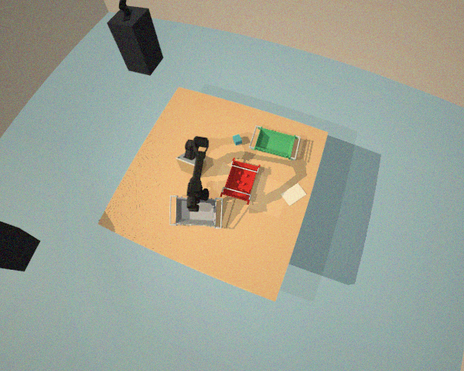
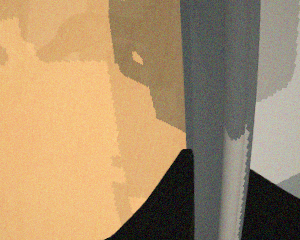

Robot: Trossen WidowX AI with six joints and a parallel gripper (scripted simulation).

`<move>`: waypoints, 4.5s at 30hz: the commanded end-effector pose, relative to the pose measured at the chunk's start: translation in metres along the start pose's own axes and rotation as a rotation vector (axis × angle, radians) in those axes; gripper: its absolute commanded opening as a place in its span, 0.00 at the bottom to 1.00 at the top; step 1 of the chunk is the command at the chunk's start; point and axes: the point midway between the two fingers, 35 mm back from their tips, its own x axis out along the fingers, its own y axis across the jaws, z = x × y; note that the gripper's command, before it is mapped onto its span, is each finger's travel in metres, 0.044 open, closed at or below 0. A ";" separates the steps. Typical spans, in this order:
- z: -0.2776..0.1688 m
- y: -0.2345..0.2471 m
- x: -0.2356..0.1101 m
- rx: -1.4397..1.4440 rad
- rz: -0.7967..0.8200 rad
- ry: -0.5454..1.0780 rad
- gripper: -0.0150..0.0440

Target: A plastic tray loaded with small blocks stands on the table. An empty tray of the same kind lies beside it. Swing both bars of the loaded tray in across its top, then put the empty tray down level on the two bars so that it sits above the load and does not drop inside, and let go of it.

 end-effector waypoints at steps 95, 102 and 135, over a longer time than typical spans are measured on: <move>0.117 0.033 -0.122 -0.527 -0.037 0.024 0.25; 0.139 0.052 -0.121 -0.645 -0.037 0.025 0.25; 0.219 0.158 -0.109 -1.208 -0.010 0.007 0.25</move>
